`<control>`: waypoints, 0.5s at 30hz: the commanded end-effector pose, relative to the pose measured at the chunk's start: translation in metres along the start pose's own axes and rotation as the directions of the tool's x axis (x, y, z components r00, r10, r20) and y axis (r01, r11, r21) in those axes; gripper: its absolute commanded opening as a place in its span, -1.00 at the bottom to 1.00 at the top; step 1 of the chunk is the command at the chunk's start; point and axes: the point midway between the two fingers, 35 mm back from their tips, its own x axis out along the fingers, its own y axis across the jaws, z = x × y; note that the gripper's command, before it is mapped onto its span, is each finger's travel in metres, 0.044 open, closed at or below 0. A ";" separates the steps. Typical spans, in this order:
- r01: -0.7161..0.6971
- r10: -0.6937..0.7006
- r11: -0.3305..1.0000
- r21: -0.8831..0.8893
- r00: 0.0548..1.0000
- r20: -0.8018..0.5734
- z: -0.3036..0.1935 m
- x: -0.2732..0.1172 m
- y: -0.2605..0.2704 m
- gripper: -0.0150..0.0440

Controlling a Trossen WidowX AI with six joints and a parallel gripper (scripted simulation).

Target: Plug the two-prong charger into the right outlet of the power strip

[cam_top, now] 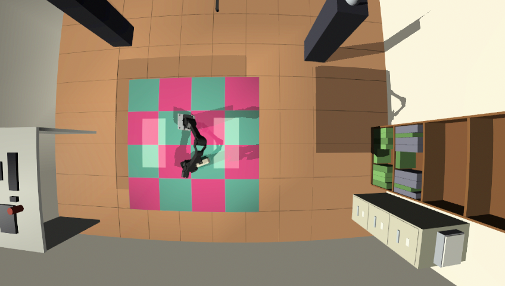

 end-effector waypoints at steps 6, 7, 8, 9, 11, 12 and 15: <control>0.002 -0.002 1.000 -0.019 1.000 0.018 0.006 -0.001 0.001 -0.49; 0.002 -0.002 1.000 -0.019 1.000 0.018 0.006 -0.001 0.001 -0.49; 0.002 -0.002 1.000 -0.019 1.000 0.018 0.006 -0.002 0.001 -0.49; 0.002 -0.002 1.000 -0.019 1.000 0.018 0.006 -0.002 0.001 -0.49; 0.002 -0.002 1.000 -0.019 1.000 0.018 0.006 -0.002 0.001 -0.49; 0.002 -0.002 1.000 -0.019 1.000 0.018 0.006 -0.002 0.001 -0.49; 0.002 -0.002 1.000 -0.019 1.000 0.018 0.006 -0.002 0.001 -0.49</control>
